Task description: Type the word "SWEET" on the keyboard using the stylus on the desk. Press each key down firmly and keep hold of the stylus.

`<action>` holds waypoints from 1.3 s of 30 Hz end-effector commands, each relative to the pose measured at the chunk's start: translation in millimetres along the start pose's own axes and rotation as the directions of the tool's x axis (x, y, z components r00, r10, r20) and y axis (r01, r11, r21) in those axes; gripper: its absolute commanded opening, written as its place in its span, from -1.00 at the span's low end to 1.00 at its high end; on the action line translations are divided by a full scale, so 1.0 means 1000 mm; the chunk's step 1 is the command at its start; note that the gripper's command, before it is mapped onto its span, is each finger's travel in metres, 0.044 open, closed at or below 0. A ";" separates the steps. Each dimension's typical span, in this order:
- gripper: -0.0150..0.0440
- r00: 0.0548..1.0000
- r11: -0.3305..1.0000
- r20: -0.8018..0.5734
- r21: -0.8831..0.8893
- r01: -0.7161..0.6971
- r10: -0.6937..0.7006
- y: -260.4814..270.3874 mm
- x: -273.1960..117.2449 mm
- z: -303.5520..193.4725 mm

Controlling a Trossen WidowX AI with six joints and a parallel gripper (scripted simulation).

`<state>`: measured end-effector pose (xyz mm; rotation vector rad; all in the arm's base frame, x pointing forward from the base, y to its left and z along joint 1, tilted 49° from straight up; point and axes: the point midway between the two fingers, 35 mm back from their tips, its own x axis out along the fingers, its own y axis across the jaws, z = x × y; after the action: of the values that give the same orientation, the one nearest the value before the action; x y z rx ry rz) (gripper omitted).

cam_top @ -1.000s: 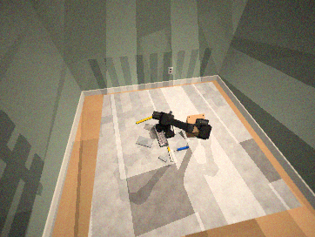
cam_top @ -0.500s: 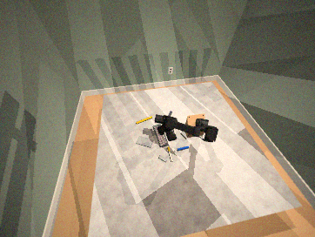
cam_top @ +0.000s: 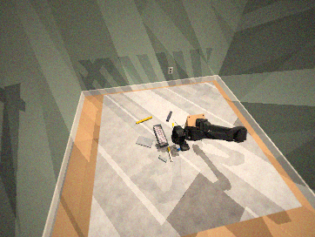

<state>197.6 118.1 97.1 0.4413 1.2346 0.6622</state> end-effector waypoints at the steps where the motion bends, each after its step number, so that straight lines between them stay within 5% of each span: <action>1: 0.02 0.996 1.000 0.084 0.023 -0.013 0.011 0.011 0.000 -0.019; 11: 0.02 0.957 0.987 0.261 0.059 -0.147 0.127 0.026 0.008 -0.051; 39: 0.02 0.955 0.987 0.265 0.059 -0.152 0.131 0.030 0.026 -0.054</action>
<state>143.6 153.6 84.7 0.6626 0.9877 0.6612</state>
